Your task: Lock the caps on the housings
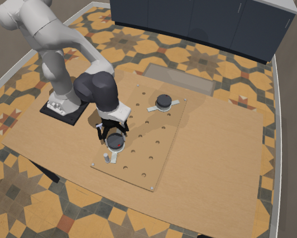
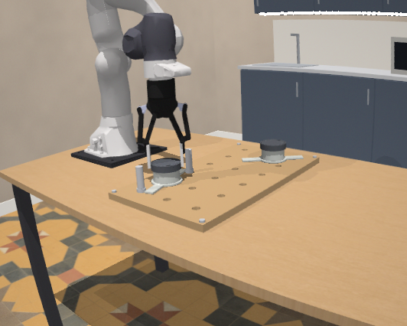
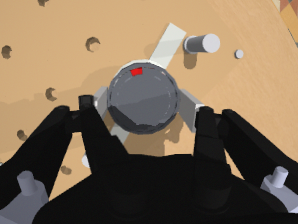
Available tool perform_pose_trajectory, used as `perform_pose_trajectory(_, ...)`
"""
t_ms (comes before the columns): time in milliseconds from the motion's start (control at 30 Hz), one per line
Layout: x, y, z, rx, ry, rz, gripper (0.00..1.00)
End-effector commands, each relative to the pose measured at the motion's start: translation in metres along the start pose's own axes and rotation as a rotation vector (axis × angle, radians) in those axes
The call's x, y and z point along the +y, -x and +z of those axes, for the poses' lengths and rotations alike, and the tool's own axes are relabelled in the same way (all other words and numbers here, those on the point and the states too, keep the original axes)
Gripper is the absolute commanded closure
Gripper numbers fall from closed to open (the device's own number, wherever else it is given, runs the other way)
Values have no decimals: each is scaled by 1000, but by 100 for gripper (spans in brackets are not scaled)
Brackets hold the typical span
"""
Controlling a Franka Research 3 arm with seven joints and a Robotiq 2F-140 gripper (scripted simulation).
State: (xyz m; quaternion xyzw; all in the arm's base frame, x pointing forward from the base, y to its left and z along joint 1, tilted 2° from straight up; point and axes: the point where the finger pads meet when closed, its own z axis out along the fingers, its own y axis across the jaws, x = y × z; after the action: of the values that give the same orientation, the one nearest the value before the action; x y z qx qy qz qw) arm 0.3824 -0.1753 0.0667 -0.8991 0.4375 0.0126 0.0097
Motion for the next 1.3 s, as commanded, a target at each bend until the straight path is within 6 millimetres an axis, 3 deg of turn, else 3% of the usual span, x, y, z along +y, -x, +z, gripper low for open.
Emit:
perform_pose_trajectory(0,0,1,1,-1,-1,12,90)
perform_pose_trajectory(200,0,1,1,-1,-1,12,90)
perform_pose_trajectory(233,0,1,1,-1,-1,12,22)
perform_pose_trajectory(1267,0,1,1,-1,-1,12,22)
